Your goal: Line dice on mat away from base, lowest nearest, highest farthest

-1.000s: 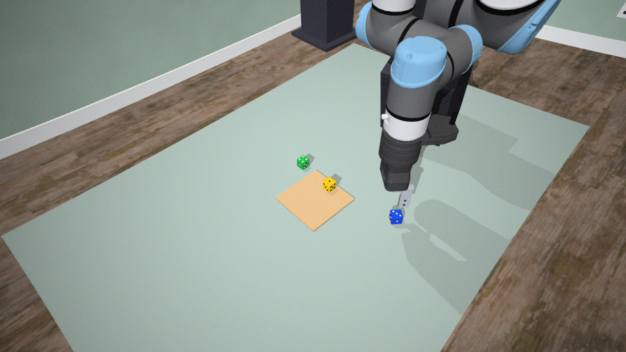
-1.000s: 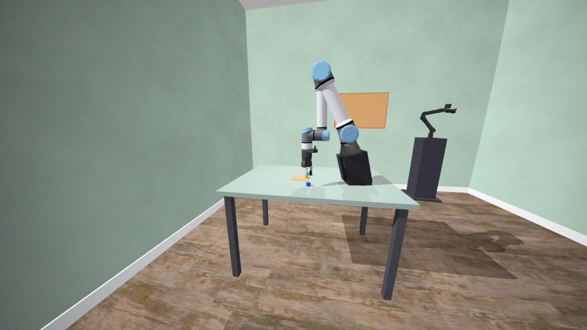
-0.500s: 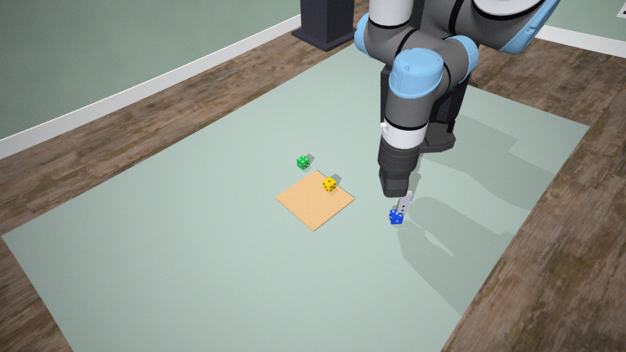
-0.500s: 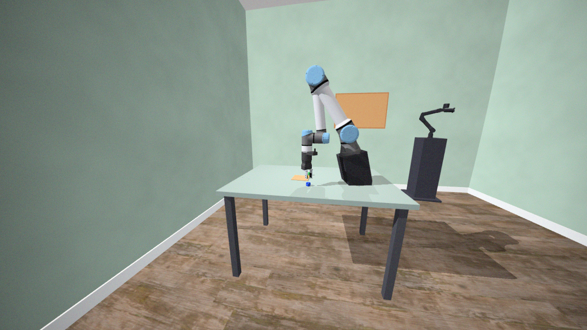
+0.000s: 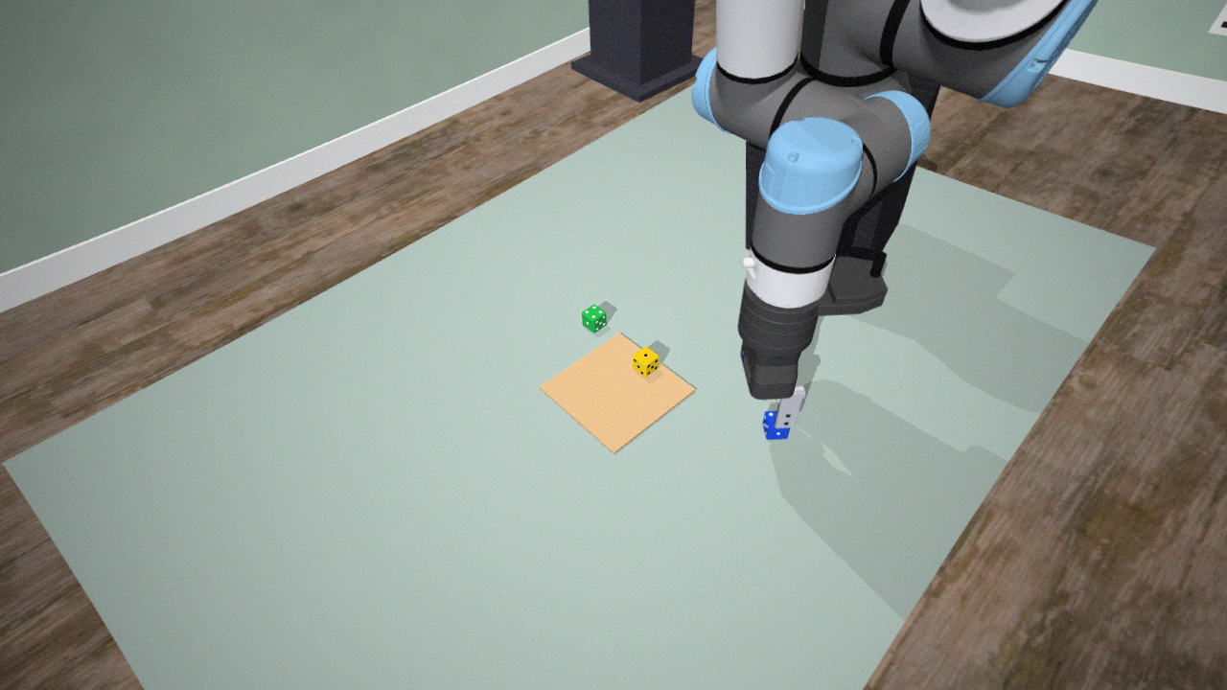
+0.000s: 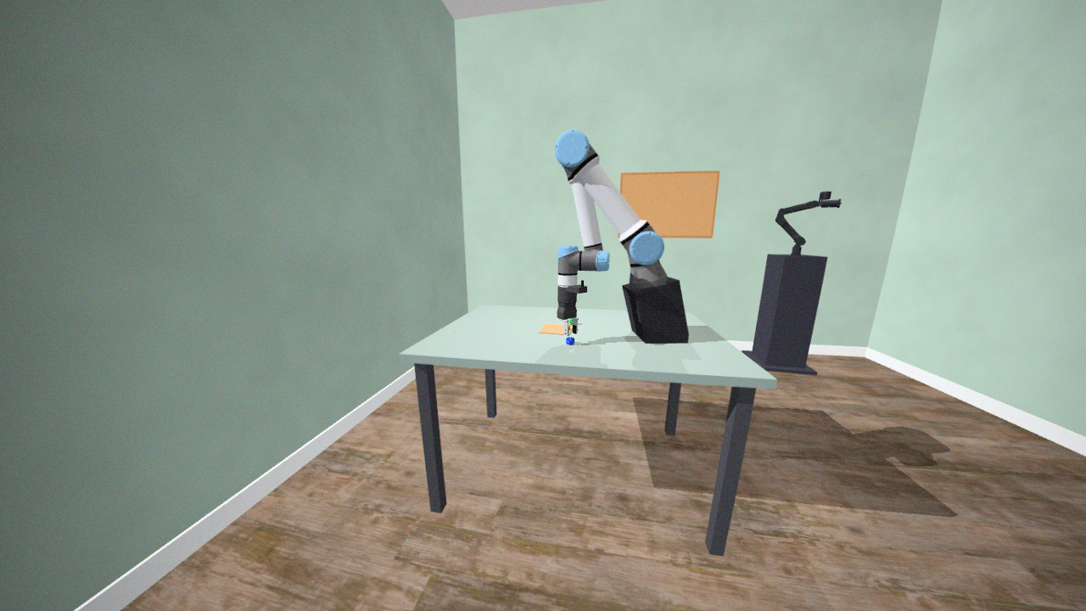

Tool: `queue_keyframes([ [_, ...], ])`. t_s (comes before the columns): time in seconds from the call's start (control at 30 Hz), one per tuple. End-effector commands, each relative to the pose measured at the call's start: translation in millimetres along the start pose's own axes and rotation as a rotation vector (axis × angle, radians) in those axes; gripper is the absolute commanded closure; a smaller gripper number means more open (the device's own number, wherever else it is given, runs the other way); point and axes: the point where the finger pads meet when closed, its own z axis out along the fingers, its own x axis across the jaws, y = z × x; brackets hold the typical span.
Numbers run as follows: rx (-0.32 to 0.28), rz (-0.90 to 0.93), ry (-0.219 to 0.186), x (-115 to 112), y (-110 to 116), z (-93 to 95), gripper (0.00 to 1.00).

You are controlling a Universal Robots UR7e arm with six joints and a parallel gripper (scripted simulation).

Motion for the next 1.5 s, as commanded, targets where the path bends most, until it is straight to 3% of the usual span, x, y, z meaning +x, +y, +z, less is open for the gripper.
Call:
queue_keyframes([
  [0.0,-0.001,0.0,0.001,0.4,0.2,3.3,0.21],
  [1.47,-0.001,0.0,0.001,0.4,0.3,7.3,0.21],
])
